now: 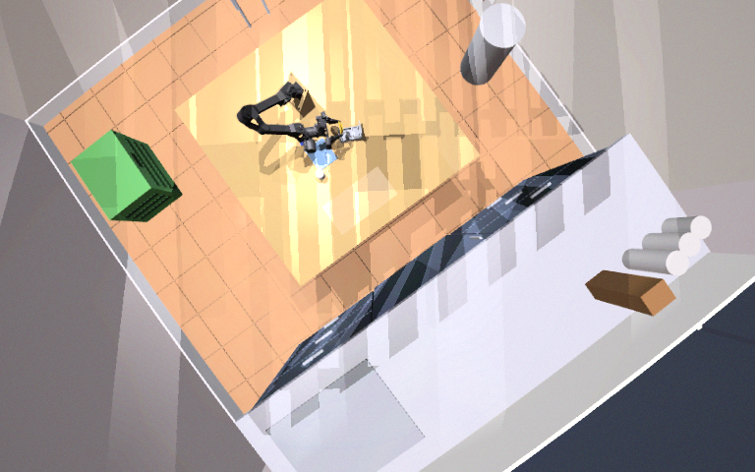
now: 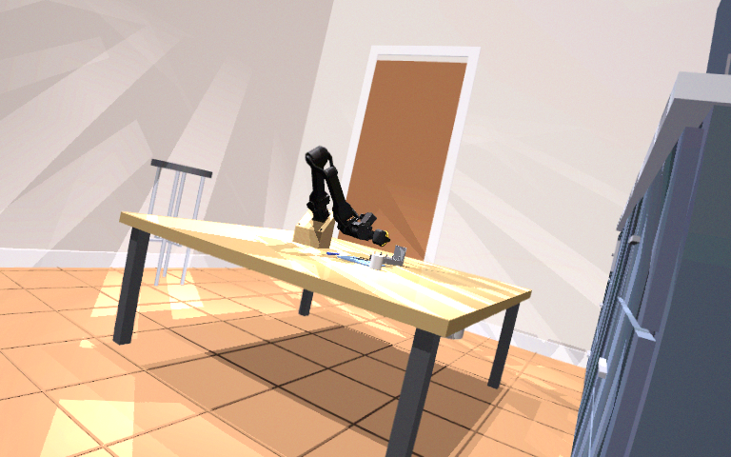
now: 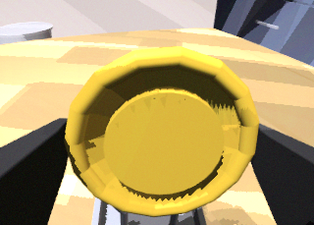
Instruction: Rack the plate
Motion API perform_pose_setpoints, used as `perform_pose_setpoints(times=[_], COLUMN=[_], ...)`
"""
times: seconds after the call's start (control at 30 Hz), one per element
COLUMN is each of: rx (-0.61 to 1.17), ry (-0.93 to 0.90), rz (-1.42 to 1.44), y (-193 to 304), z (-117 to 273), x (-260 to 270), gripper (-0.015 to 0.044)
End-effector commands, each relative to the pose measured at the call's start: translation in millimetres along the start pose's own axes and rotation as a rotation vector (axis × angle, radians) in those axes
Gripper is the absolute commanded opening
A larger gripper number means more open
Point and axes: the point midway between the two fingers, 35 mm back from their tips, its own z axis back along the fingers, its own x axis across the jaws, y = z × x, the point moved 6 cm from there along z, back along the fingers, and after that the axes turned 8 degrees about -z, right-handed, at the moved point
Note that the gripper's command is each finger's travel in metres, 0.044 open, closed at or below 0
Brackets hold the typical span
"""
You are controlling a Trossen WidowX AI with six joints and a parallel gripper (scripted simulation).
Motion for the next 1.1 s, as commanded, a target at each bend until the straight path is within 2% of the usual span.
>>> perform_pose_setpoints(times=[0.0, 0.5, 0.93, 1.07], rx=[-0.004, 0.012, 0.019, 0.018], ry=[-0.005, -0.009, -0.005, -0.006], rz=[-0.002, -0.016, -0.019, -0.016], y=[6, 47, 42, 43], z=[-3, -15, -13, -14], x=[0, -7, -6, -6], gripper=[0.0000, 0.0000, 0.0000, 0.0105])
